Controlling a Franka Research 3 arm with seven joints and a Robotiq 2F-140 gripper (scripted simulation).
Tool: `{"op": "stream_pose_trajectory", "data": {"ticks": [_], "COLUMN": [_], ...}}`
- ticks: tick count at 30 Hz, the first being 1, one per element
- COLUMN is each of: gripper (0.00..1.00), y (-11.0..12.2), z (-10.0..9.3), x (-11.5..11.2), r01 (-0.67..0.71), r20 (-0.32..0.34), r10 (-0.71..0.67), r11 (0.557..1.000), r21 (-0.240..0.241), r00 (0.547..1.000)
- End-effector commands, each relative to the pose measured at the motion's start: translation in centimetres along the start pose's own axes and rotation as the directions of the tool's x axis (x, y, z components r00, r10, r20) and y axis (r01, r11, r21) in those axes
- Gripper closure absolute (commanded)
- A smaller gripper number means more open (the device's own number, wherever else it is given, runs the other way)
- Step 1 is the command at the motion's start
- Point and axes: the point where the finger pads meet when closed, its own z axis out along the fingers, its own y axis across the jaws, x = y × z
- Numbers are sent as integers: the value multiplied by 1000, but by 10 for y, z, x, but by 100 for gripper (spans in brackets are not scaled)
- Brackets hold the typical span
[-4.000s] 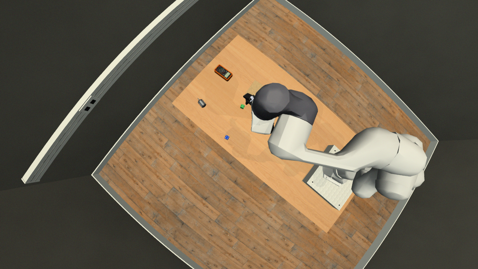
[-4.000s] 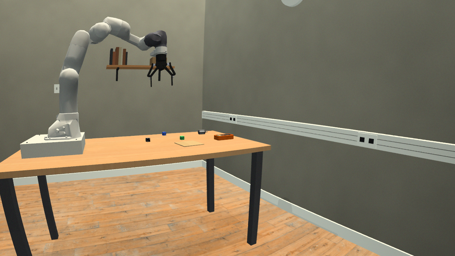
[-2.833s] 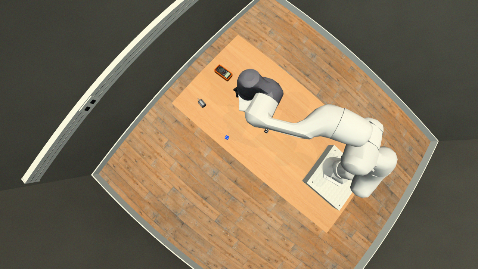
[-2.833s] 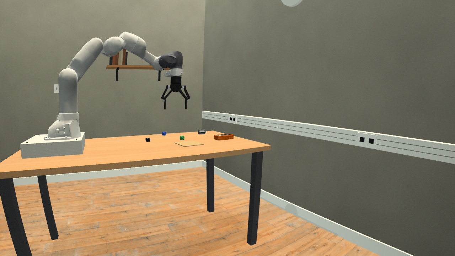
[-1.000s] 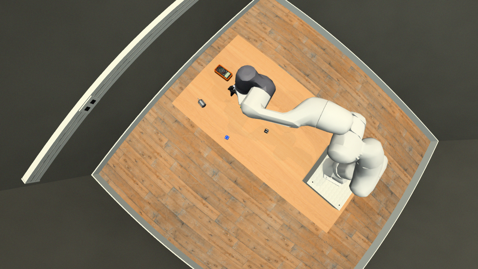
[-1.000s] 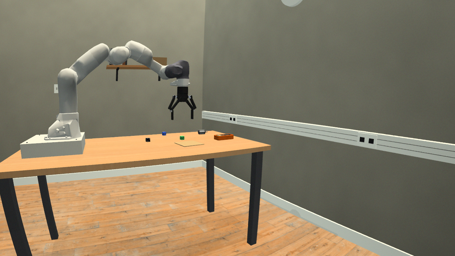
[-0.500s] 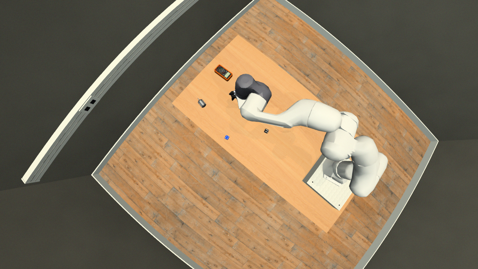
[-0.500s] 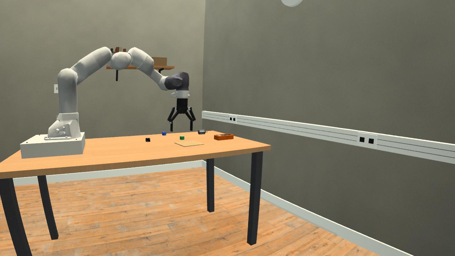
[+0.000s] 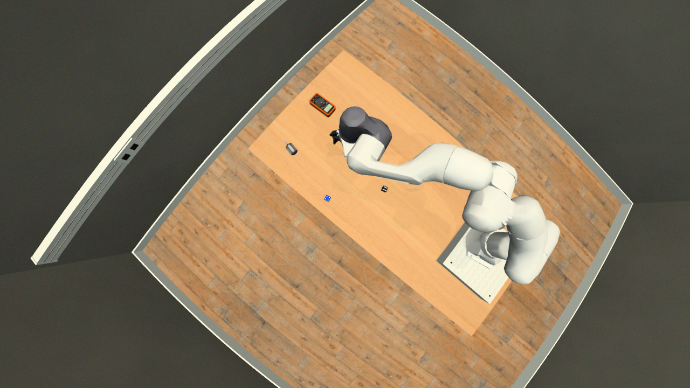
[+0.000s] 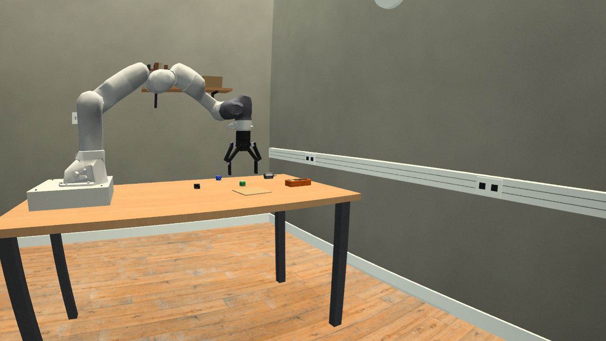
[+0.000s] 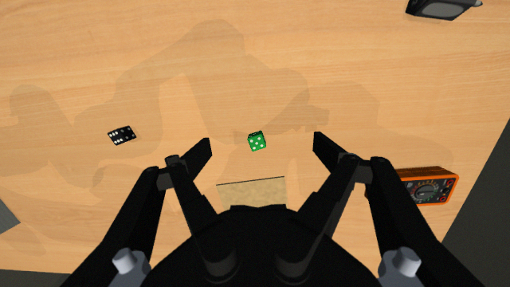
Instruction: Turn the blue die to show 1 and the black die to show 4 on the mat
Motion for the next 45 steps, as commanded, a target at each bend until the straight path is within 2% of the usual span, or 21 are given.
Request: {"op": "stream_pose_trajectory", "data": {"ticks": [1, 35, 45], "gripper": [0, 0, 0], "y": [2, 2, -10], "z": [-1, -1, 0], "x": [0, 0, 1], "r01": [4, 4, 4], "r20": [3, 3, 3], "r10": [-4, -4, -4], "r11": [1000, 1000, 1000], "r21": [-6, -6, -6], "r00": [1000, 1000, 1000]}}
